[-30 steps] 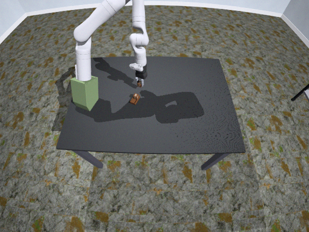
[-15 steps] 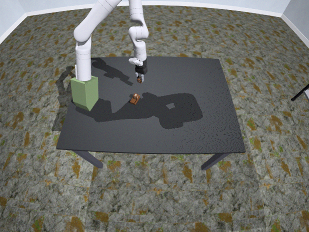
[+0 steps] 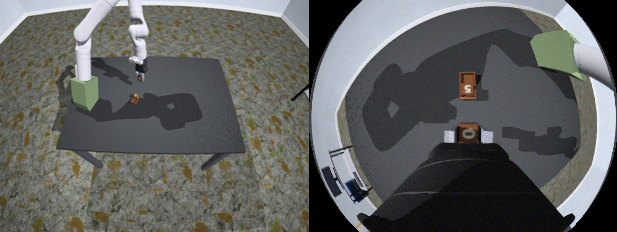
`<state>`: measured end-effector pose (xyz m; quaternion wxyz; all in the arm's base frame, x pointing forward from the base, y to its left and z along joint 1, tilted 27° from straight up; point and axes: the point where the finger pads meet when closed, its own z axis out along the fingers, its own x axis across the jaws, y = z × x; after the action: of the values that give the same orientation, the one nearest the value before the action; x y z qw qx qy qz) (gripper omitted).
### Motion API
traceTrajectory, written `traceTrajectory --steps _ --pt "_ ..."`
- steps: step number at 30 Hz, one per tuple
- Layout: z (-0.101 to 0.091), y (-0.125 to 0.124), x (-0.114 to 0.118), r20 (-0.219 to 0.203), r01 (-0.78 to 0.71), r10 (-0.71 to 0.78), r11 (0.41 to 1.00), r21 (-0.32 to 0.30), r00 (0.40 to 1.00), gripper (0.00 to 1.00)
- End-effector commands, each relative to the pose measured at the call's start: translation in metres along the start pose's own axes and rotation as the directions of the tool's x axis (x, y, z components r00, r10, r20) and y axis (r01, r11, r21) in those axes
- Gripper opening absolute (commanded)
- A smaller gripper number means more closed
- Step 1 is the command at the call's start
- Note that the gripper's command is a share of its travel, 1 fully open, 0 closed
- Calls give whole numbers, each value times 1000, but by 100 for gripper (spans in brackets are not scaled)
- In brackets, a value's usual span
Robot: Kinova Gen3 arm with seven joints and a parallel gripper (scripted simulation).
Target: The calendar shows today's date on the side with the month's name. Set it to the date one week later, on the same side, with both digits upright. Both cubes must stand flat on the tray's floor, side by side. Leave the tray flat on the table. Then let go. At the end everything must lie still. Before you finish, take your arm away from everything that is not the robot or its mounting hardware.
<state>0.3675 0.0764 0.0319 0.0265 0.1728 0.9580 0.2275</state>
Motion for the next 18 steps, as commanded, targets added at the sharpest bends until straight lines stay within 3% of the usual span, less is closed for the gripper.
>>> traceTrajectory --steps 1,7,14,16,18 --pt "-1 0 -1 2 0 0 1000 -1 1000 57" --pt "-1 -10 -3 2 3 -3 1000 1 1000 57" --pt "-7 -74 -8 1 17 -17 1000 6 1000 57" --pt "-7 -74 -8 1 17 -17 1000 6 1000 57" --pt "-9 -93 -7 1 21 -21 1000 5 1000 57"
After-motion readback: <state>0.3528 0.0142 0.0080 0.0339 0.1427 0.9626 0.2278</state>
